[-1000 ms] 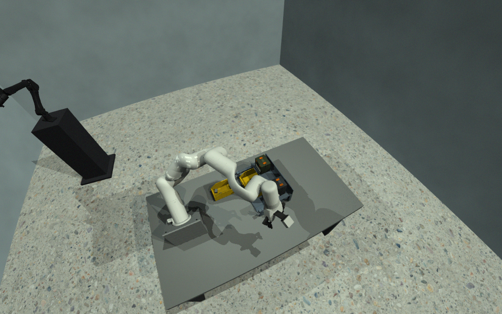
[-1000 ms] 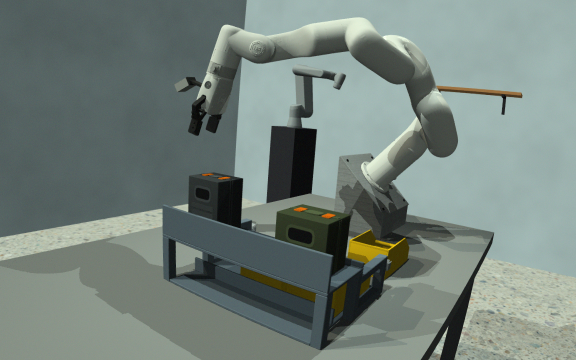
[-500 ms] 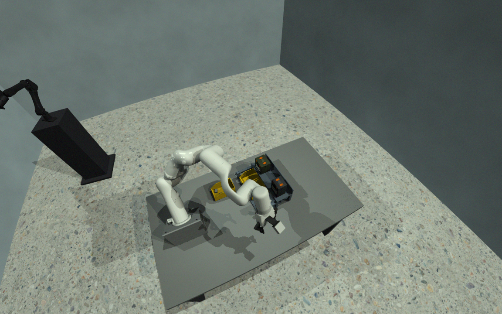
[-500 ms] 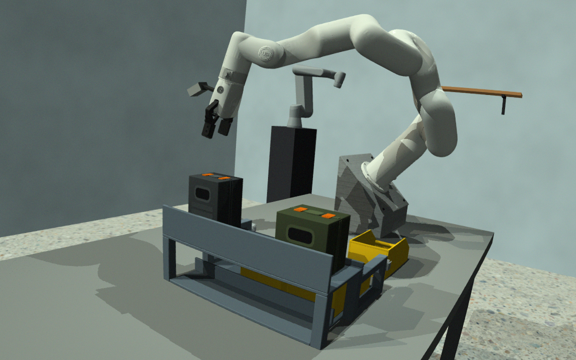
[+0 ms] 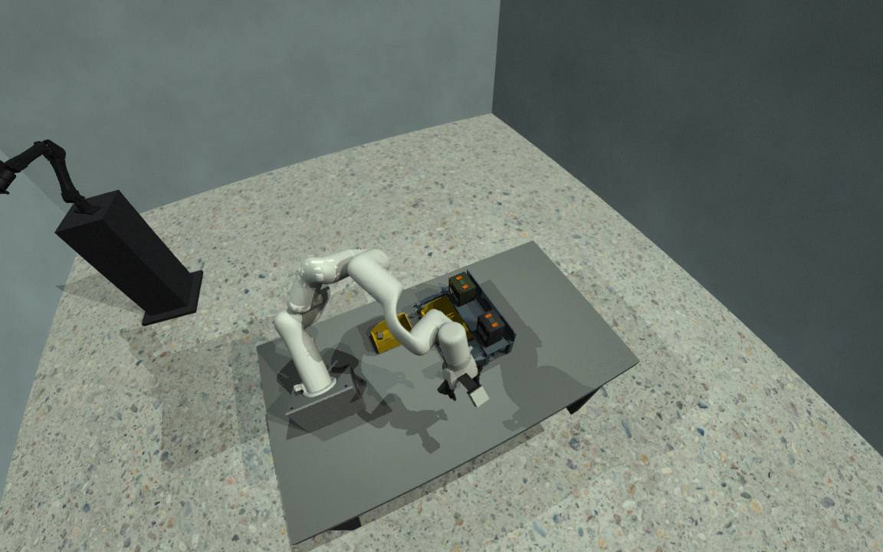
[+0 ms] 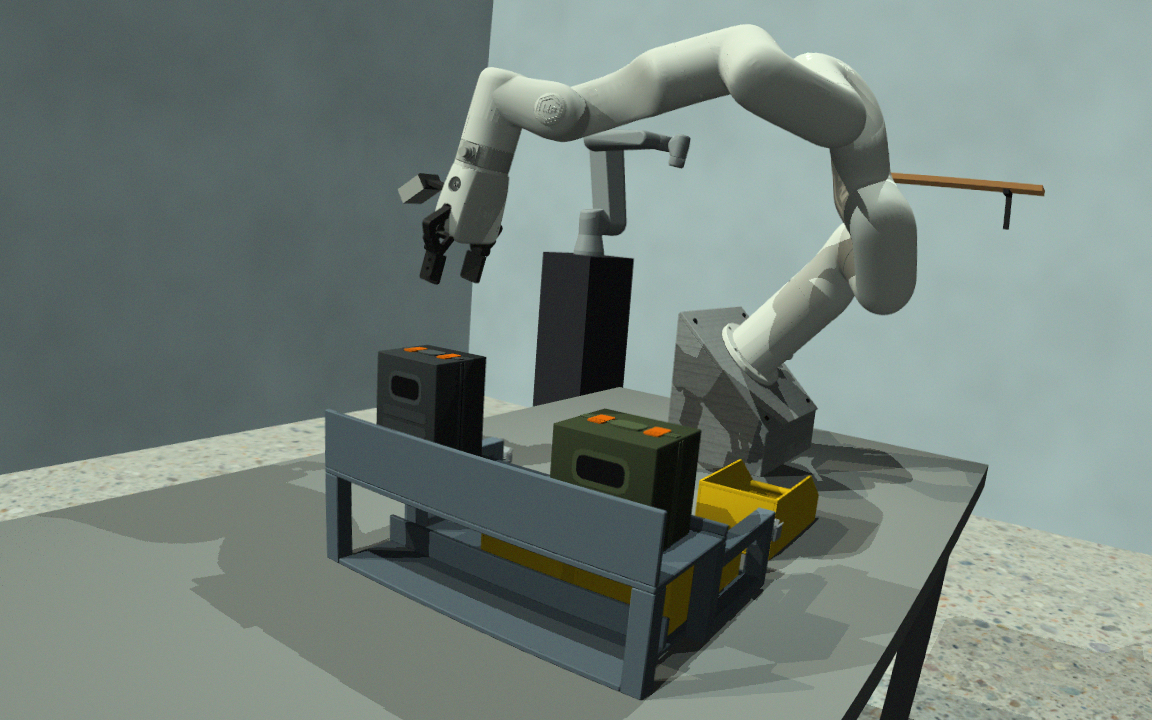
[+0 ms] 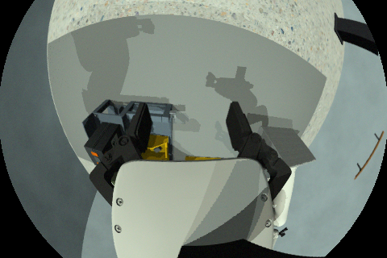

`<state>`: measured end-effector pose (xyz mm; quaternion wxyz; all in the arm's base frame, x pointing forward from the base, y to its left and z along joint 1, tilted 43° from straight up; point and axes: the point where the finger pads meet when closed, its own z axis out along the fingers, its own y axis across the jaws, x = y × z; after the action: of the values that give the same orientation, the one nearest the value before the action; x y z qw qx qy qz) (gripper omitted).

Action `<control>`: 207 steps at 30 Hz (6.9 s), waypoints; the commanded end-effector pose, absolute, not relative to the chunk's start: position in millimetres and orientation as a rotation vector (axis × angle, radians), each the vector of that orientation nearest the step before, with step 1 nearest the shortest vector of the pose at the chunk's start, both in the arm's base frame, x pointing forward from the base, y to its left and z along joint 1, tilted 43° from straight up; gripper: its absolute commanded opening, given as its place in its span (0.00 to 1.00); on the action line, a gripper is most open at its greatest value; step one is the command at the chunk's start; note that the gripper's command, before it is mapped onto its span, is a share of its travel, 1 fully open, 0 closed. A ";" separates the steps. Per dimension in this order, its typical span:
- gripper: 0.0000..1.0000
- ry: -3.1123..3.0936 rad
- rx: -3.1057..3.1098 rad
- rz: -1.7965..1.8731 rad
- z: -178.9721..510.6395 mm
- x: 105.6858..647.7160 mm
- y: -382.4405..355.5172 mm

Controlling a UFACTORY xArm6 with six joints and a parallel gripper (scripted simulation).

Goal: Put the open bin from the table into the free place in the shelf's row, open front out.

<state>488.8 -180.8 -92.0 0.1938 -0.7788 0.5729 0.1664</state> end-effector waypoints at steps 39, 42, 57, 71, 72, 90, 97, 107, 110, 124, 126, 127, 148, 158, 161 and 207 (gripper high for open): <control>1.00 2.124 -1.616 0.723 -40.0 465.3 -87.2; 1.00 2.124 -1.616 0.723 -40.0 465.3 -87.2; 1.00 2.302 -1.319 0.829 -17.7 454.6 -44.5; 1.00 2.448 -0.999 0.923 4.7 444.0 -1.8; 1.00 2.448 -0.999 0.923 4.7 444.0 -1.8; 1.00 2.558 -0.660 1.005 27.1 433.3 40.9; 1.00 2.620 -0.379 1.059 46.8 423.9 78.5; 1.00 2.632 -0.306 1.071 51.8 421.6 88.0; 1.00 2.632 -0.306 1.071 51.8 421.6 88.0; 1.00 2.661 -0.057 1.107 69.6 413.0 122.1; 1.00 2.661 -0.057 1.107 69.6 413.0 122.1; 1.00 2.661 -0.057 1.107 69.6 413.0 122.1; 1.00 2.661 -0.057 1.107 63.4 416.0 110.3; 1.00 2.661 -0.057 1.107 62.9 416.2 109.4; 1.00 2.661 -0.057 1.107 62.9 416.2 109.4; 1.00 2.661 -0.057 1.107 61.2 417.0 106.0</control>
<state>415.9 106.6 60.3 0.1275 -0.0197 0.9155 0.3812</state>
